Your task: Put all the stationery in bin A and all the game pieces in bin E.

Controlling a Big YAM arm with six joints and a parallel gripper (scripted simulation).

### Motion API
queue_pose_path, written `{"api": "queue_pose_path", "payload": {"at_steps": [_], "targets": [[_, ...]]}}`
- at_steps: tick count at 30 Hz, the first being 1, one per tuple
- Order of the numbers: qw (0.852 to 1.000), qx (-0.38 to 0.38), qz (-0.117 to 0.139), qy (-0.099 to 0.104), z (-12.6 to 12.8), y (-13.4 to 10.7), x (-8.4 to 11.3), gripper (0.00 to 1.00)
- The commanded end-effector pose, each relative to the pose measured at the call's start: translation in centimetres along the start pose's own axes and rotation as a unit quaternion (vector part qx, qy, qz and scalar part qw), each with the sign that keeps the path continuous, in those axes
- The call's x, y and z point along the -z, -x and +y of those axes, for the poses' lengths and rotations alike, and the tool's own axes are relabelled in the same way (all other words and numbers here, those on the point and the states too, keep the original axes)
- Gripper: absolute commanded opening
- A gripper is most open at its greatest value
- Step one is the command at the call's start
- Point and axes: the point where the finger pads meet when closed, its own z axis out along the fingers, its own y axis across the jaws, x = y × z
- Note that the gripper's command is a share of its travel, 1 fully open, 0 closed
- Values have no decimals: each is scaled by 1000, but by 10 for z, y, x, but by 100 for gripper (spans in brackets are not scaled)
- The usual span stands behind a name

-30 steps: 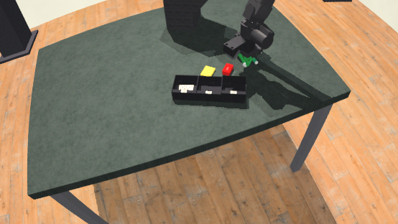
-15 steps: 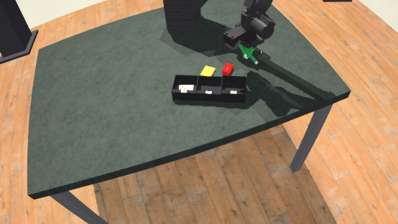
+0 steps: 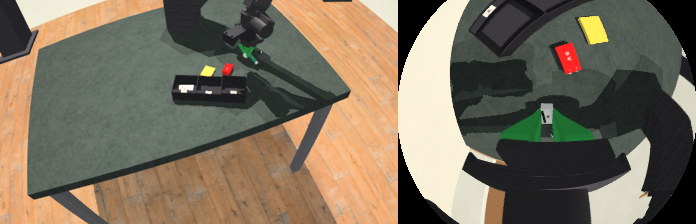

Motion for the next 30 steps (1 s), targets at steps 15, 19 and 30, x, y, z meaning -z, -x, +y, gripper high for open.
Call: {"api": "queue_pose_path", "payload": {"at_steps": [15,19,30], "targets": [[1000,0,-4,7,2,4,16,9],[1000,-4,-3,1,4,14,9,9],[1000,-4,-4,3,26,65,10,9]]}}
